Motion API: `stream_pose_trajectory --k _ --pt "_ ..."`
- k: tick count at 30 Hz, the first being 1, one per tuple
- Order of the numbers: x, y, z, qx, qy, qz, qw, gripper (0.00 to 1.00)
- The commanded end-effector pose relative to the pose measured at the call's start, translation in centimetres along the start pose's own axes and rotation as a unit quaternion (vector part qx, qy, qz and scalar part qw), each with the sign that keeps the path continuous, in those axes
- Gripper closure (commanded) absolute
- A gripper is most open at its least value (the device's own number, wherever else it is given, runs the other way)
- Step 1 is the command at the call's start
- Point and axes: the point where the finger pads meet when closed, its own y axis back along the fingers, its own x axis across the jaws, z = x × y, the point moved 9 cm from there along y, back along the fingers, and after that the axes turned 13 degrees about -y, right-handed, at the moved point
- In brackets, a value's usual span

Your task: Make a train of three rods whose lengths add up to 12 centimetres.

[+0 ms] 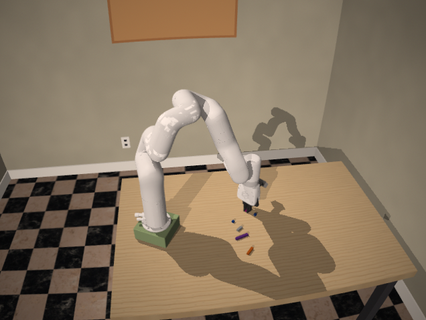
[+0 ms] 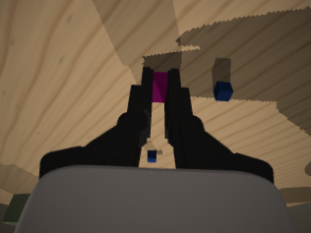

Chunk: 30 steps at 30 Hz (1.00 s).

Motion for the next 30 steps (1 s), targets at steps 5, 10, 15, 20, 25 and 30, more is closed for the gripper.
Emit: stream_pose_trajectory --k 5,10,15,20,25,30 --pt "0.03 0.12 -0.12 0.002 0.000 0.001 1.000 0.96" --pt "0.03 0.12 -0.12 0.002 0.000 0.001 1.000 0.96" --pt "0.03 0.12 -0.12 0.002 0.000 0.001 1.000 0.96" --pt "0.03 0.12 -0.12 0.002 0.000 0.001 1.000 0.96" --pt "0.03 0.27 -0.12 0.002 0.000 0.001 1.000 0.96" --pt "0.03 1.10 -0.11 0.002 0.000 0.001 1.000 0.96"
